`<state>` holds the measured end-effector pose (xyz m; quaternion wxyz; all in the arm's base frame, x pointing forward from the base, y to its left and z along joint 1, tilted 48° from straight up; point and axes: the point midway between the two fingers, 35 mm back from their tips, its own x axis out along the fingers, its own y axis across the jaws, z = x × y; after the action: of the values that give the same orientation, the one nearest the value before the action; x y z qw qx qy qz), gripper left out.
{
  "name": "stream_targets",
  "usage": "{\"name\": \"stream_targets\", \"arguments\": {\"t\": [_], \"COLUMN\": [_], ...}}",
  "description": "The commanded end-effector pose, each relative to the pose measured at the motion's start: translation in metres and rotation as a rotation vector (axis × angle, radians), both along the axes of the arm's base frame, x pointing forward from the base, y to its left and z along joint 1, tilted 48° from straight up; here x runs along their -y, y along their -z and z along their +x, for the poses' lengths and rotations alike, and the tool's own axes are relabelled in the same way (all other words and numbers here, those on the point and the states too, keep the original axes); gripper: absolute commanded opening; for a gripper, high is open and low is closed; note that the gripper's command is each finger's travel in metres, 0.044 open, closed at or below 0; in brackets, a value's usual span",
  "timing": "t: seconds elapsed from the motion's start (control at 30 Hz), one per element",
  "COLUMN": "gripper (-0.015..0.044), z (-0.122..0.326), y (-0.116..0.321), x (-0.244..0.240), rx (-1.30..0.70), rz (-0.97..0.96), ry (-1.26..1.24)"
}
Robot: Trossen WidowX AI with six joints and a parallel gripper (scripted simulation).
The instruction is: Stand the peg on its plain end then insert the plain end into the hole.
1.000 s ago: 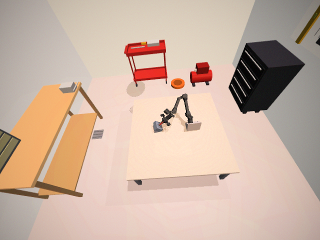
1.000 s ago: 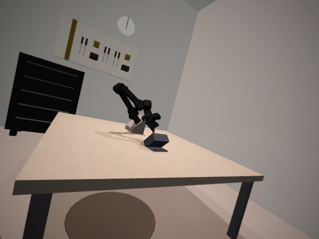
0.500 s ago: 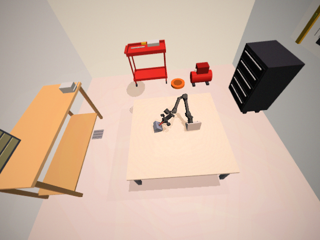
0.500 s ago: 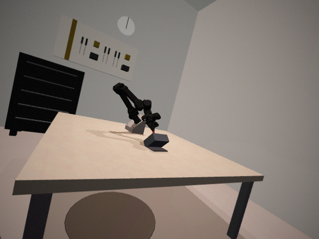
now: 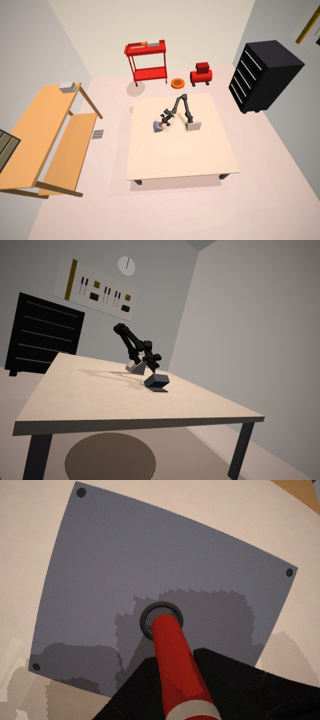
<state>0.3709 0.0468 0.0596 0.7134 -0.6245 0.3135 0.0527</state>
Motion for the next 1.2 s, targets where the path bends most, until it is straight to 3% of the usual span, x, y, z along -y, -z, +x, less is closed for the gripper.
{"name": "stream_targets", "arguments": {"t": [0.0, 1.17], "gripper": [0.0, 0.0], "z": [0.001, 0.02], "y": [0.003, 0.016], "x": [0.0, 0.007], "rx": [-0.005, -0.004], "rz": [-0.001, -0.002], "ry": [-0.004, -0.004]}}
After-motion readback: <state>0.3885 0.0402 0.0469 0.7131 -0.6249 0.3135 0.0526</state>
